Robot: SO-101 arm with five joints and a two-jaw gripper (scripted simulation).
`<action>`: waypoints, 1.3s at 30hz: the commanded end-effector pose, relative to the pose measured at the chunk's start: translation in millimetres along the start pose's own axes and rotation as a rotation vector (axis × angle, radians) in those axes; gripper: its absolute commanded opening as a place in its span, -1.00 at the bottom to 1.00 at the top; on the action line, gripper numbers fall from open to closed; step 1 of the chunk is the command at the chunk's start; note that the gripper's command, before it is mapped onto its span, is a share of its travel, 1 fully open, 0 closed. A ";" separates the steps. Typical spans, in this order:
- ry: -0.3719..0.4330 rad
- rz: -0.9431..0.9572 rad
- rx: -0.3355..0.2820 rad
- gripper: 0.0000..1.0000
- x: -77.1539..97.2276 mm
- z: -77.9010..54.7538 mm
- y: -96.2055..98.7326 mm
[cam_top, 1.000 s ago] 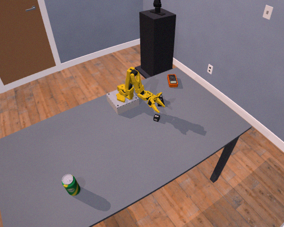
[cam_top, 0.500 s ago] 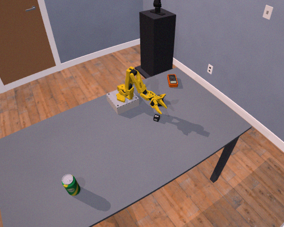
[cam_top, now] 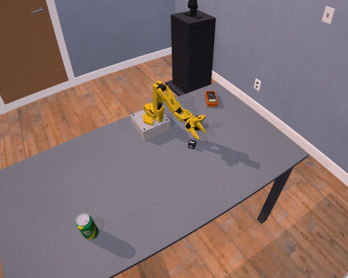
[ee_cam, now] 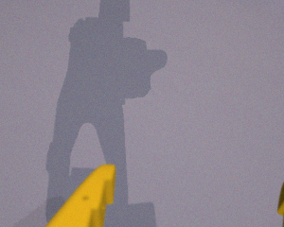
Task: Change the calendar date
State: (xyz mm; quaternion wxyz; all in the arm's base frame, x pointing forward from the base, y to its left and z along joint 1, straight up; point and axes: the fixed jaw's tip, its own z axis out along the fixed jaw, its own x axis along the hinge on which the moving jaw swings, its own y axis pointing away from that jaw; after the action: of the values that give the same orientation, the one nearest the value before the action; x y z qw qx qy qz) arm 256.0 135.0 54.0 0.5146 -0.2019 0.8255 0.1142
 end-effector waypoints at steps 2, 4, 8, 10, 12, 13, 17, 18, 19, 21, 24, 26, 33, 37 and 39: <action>0.208 -0.031 -0.019 -0.30 -12.9 -6.3 3.0; 0.208 -0.031 -0.019 -0.30 -12.9 -6.3 3.0; 0.248 -0.036 -0.021 -0.30 -14.8 -10.8 3.1; 0.261 -0.038 -0.022 -0.30 -15.5 -12.8 3.1; 0.273 -0.039 -0.023 -0.30 -16.1 -14.7 3.1; 0.280 -0.040 -0.023 -0.30 -16.4 -15.7 3.1; 0.305 -0.043 -0.025 -0.30 -17.7 -19.4 3.2; 0.312 -0.044 -0.026 -0.30 -18.1 -20.3 3.2; 0.318 -0.045 -0.026 -0.30 -18.4 -21.2 3.3; 0.318 -0.045 -0.026 -0.30 -18.4 -21.2 3.3; 0.350 -0.049 -0.028 -0.30 -20.1 -24.8 3.5; 0.363 -0.051 -0.030 -0.30 -20.8 -26.3 3.6; 0.409 -0.058 -0.034 -0.30 -23.2 -30.9 4.0; 0.429 -0.061 -0.035 -0.30 -24.4 -32.5 4.2; 0.451 -0.064 -0.038 -0.30 -25.5 -34.1 4.5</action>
State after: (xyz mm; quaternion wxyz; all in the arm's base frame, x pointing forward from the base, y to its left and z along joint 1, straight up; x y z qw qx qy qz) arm 242.3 129.5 75.2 0.4049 -0.2308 0.8807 0.0846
